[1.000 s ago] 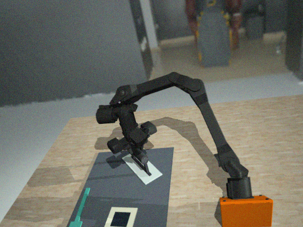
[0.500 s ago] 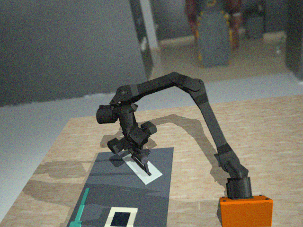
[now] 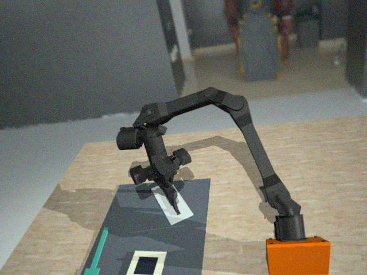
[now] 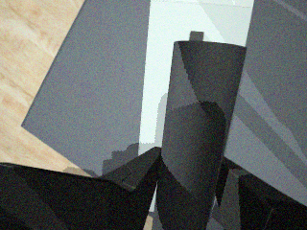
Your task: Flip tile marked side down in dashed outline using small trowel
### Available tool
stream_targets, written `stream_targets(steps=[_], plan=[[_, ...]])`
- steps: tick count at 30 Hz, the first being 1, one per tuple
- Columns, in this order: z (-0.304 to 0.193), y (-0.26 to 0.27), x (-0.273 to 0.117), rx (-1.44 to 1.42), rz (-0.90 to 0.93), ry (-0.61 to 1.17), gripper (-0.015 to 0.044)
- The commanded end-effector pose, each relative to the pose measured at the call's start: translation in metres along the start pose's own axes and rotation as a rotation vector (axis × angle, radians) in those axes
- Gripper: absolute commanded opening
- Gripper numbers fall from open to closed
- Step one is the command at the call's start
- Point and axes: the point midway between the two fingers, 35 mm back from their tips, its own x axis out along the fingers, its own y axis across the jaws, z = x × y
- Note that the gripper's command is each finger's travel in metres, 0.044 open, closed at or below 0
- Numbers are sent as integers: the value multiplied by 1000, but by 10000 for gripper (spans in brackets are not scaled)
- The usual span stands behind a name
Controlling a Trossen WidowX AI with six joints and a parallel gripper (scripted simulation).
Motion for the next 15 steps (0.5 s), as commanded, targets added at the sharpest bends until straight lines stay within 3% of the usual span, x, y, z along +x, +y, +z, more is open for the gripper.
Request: stream_targets(steps=[1, 8, 13, 15], plan=[[0, 0, 0, 108, 0, 1, 130], [0, 0, 0, 148, -1, 1, 130], [0, 0, 0, 148, -1, 1, 261], [0, 0, 0, 148, -1, 1, 270]])
